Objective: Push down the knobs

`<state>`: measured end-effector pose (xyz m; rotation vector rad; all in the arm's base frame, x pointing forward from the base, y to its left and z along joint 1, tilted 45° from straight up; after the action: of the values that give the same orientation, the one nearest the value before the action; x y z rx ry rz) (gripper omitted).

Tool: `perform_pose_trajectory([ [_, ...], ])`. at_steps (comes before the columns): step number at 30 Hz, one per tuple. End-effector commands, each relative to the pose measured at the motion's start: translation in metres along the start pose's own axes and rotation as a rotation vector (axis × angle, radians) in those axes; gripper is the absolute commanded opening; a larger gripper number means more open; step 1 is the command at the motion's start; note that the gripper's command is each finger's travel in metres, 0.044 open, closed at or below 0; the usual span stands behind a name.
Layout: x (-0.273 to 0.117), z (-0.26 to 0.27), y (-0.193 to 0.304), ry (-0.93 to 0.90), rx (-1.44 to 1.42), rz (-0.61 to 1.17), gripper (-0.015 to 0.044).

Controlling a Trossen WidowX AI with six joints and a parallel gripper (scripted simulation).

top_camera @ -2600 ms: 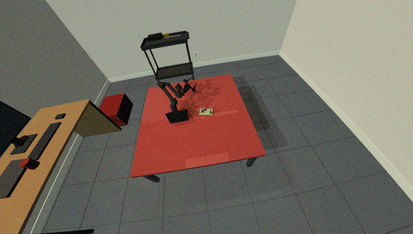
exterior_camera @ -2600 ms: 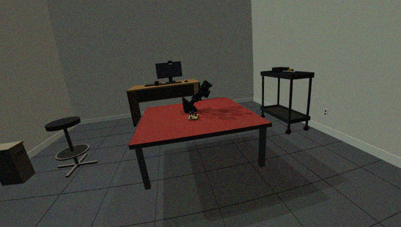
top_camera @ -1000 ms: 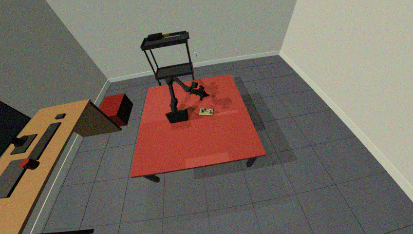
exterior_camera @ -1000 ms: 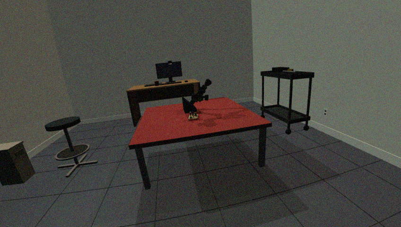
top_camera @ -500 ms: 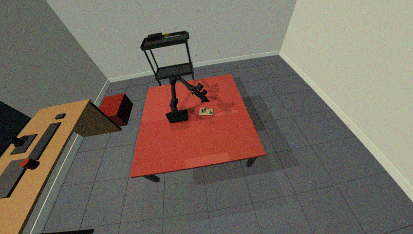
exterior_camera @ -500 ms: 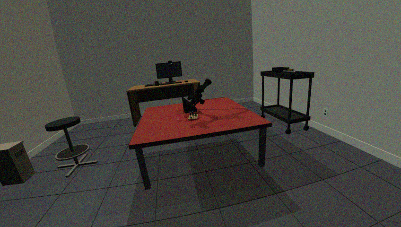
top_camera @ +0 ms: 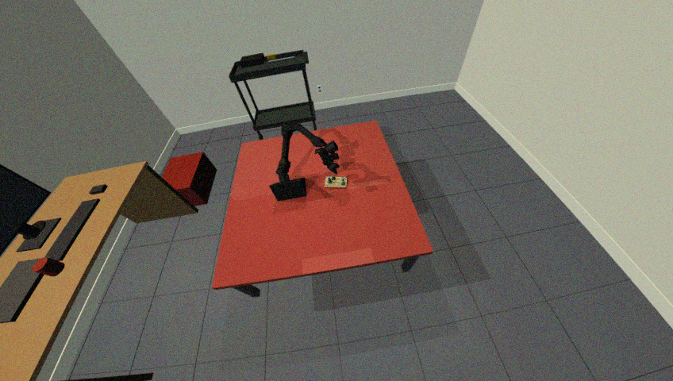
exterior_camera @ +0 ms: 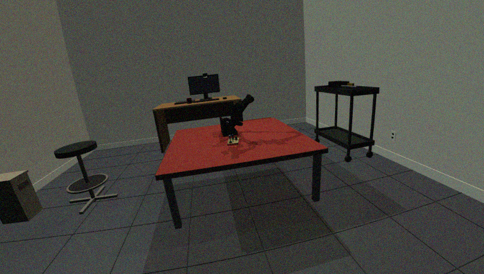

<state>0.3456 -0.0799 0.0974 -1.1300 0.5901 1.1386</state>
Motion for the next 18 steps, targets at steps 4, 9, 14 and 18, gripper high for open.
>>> perform_pose_trajectory([
  [4,0.002,-0.011,0.008,-0.144,-0.145,0.146,0.0000],
  [9,-0.001,-0.017,0.012,-0.269,-0.236,0.213,0.0000],
  [14,-0.005,-0.023,0.016,-0.408,-0.317,0.247,0.0000],
  [18,-0.007,-0.024,0.016,-0.449,-0.338,0.250,0.0000],
])
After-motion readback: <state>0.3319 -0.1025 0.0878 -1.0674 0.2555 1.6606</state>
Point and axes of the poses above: the point midway between the two fingers, 35 mm back from their tips, its own x axis out along the fingers, its own z axis across the jaws, y = z × x, the point moved 8 cm from there along -x, back along the fingers, and after that the axes turned 11 degrees about x, right-handed, at the moved point
